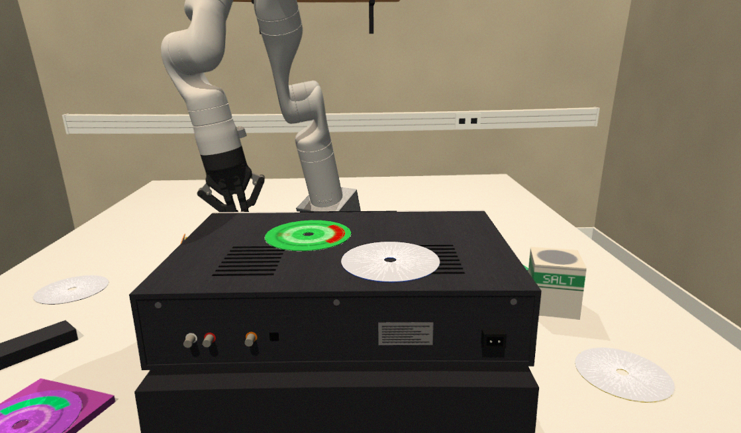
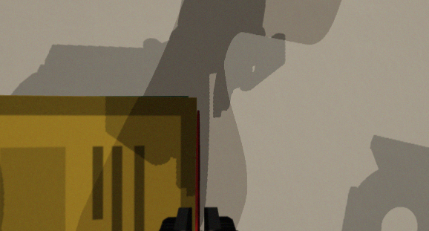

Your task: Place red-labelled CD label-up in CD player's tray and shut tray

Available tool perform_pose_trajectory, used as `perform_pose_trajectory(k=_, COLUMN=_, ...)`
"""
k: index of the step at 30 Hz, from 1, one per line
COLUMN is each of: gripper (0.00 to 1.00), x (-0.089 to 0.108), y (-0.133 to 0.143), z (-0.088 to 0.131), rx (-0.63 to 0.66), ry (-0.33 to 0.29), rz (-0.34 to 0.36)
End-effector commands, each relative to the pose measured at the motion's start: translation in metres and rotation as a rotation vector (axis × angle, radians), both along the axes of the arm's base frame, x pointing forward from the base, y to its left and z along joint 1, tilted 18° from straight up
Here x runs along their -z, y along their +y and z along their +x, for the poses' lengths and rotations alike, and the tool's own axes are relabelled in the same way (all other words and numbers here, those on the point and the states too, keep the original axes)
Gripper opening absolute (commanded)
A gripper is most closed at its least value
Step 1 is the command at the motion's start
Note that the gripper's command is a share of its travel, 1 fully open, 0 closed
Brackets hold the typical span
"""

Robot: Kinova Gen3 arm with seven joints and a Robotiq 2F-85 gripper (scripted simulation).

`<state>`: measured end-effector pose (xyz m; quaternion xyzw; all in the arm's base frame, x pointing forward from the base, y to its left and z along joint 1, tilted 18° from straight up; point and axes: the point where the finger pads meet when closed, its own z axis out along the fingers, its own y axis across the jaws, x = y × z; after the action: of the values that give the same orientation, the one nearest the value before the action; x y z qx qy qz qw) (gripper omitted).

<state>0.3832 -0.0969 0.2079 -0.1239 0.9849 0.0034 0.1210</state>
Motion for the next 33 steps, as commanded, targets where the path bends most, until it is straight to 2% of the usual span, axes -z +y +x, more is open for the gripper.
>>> perform_pose_trajectory(k=1, gripper=0.16, x=0.0003, y=0.0009, z=0.0014, rx=0.004, ry=-0.005, rz=0.002)
perform_pose_trajectory(k=9, gripper=0.16, x=0.0003, y=0.0009, z=0.0014, rx=0.004, ry=-0.005, rz=0.002)
perform_pose_trajectory(k=10, gripper=0.11, x=0.0003, y=0.0009, z=0.0014, rx=0.004, ry=-0.005, rz=0.002)
perform_pose_trajectory(k=33, gripper=0.11, x=0.0003, y=0.0009, z=0.0014, rx=0.004, ry=-0.005, rz=0.002)
